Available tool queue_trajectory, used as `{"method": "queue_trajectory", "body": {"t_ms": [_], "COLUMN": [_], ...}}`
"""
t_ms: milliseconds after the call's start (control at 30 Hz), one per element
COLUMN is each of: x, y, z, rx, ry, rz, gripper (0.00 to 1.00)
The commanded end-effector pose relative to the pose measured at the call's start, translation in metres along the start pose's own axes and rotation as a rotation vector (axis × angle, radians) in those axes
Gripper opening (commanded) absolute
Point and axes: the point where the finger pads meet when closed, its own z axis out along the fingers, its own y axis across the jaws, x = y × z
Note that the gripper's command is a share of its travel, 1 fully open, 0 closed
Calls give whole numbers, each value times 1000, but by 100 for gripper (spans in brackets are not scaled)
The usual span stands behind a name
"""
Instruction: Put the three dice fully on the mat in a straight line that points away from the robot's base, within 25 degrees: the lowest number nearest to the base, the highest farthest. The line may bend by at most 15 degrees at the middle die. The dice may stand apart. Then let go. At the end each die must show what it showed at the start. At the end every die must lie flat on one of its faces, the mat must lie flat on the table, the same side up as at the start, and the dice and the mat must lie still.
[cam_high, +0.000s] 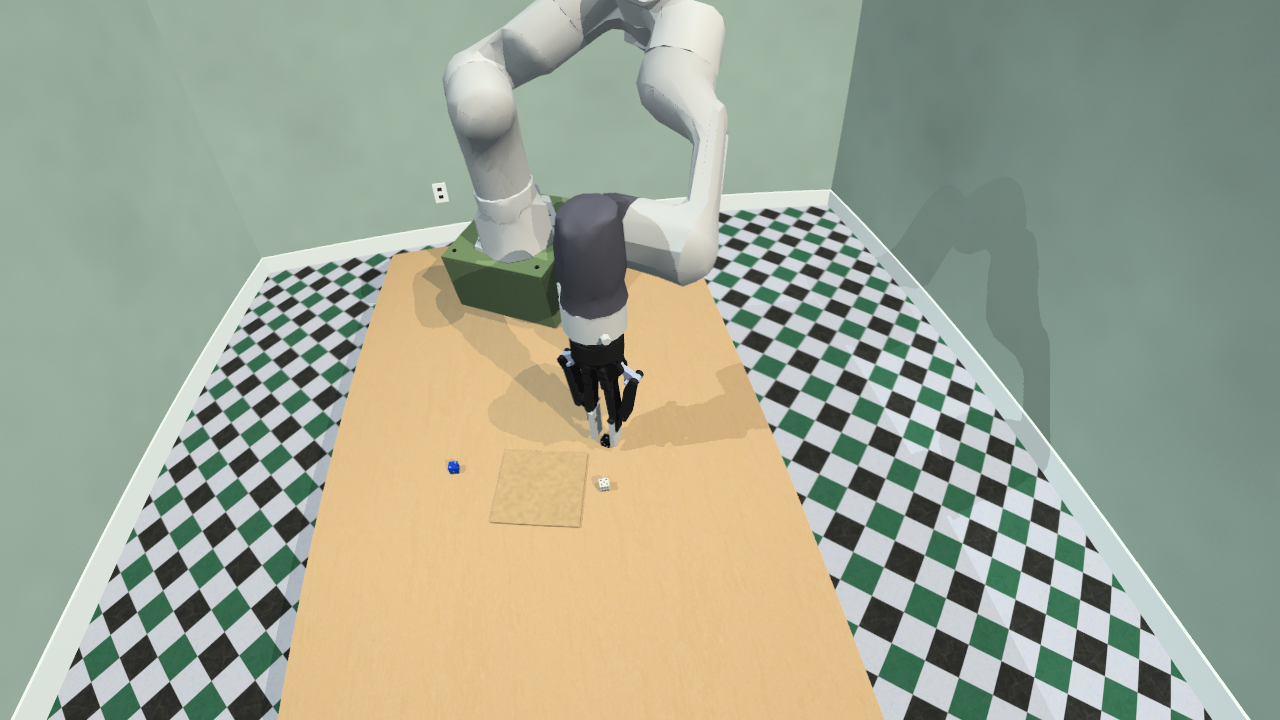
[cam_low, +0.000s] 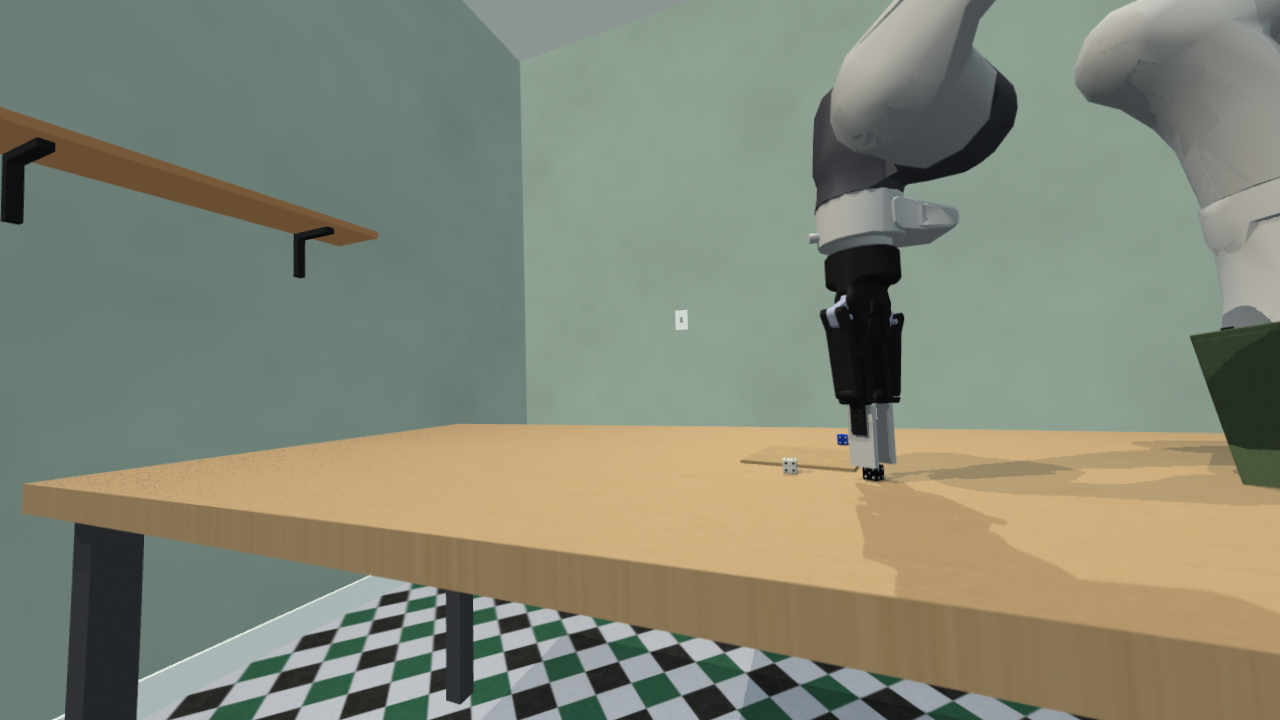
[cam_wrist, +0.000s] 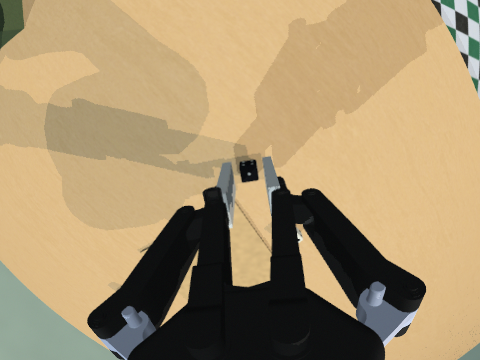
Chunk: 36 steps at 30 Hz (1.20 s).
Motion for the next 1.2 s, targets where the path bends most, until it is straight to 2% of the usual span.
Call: {"method": "queue_trajectory", "body": {"t_ms": [0, 400, 1167], "x": [-2, -2, -2], "y": [0, 0, 0], "z": [5, 14, 14], "rx": [-2, -2, -2], "ry": [-5, -5, -5], "rz": [-5, -5, -5], "gripper": [19, 19, 19]}}
